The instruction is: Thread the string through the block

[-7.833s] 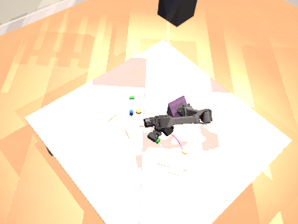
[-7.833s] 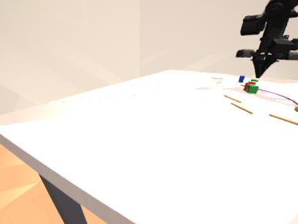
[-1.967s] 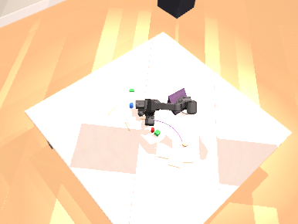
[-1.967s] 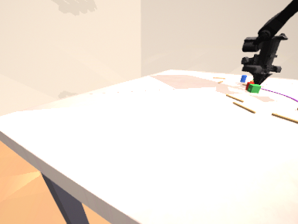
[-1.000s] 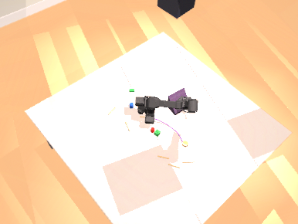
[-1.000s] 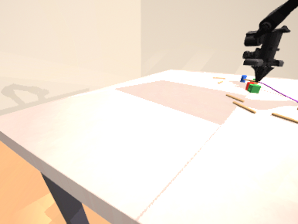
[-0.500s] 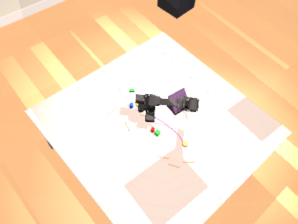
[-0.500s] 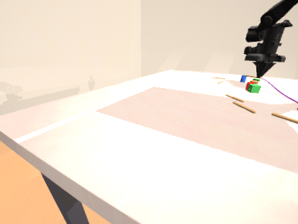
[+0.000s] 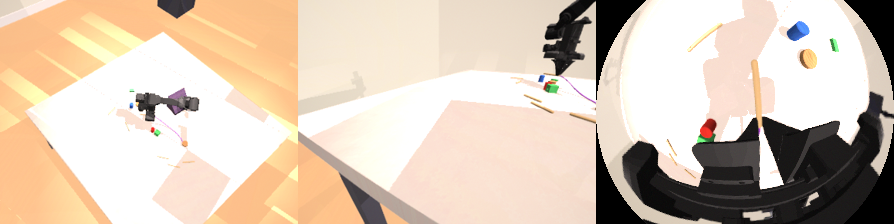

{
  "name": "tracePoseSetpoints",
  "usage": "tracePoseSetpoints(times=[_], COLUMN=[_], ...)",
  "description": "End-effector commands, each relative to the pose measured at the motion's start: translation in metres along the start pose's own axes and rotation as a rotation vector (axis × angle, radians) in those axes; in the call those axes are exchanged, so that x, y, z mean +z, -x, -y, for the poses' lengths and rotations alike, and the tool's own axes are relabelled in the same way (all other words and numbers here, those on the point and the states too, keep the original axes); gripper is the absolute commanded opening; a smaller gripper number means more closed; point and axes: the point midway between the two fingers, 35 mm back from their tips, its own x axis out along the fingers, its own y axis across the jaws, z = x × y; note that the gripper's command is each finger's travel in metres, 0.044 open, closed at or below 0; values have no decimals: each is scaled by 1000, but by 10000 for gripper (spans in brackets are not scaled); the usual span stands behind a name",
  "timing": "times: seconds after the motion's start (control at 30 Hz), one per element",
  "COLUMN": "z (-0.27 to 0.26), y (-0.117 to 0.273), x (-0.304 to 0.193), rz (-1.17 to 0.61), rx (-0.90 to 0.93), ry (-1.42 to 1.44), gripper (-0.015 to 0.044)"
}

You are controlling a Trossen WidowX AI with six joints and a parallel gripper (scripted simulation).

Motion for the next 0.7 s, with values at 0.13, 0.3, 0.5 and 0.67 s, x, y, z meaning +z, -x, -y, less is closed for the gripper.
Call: tracePoseSetpoints(times=[0.13,0.3,0.5,0.67], z=[-4,-9,-16,-21], y=[0,0,0,1], x=[-2,-5,-8,-11], rz=[-5,-11,-18,-23], rx=[-5,-14,-24,-33], ry=[-48,-117,-200,-268], gripper=[0,0,0,0])
